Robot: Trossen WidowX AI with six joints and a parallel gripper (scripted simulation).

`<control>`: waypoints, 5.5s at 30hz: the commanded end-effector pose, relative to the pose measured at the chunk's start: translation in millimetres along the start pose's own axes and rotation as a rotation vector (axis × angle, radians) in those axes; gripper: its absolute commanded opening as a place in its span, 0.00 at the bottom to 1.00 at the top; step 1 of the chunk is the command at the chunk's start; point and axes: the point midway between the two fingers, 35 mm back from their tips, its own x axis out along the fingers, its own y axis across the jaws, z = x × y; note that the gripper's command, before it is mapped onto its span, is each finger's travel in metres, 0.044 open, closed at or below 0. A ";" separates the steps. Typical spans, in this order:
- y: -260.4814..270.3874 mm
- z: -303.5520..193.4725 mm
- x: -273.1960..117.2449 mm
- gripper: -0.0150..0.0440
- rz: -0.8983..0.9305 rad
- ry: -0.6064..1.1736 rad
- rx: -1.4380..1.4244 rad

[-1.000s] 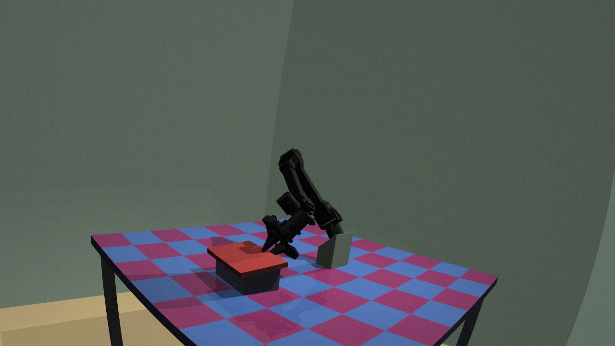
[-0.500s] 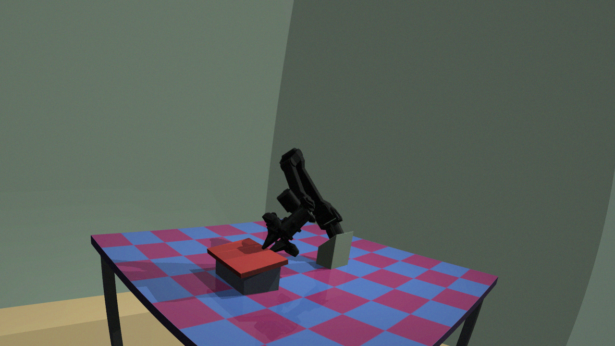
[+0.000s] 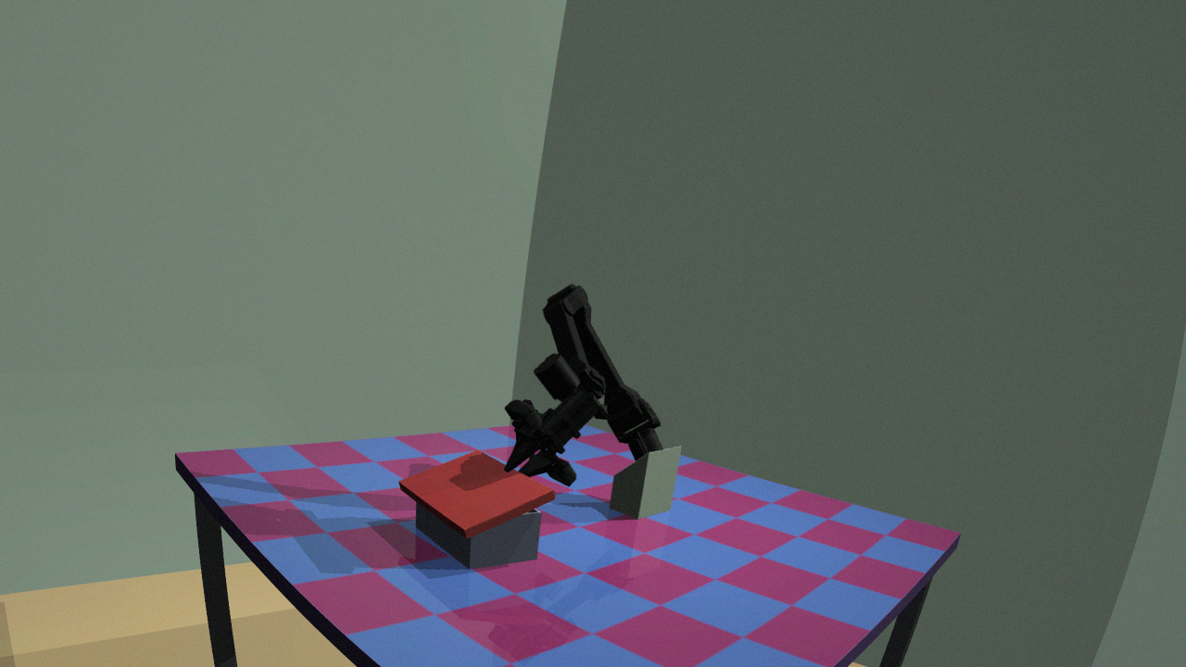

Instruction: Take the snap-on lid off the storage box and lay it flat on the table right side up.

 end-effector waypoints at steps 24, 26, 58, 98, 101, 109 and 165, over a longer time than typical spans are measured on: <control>41.5 0.2 -10.4 0.25 0.006 0.000 0.007; 44.7 0.2 -10.7 0.25 0.006 0.000 0.008; 88.8 0.5 -23.5 0.25 0.006 0.000 0.009; 106.6 18.8 -44.6 0.25 0.005 0.001 0.008; 106.0 24.7 -45.2 0.25 0.005 0.001 0.008; 104.5 40.6 -46.8 0.25 0.005 0.000 0.007; 94.3 151.8 -58.3 0.25 0.005 -0.002 0.003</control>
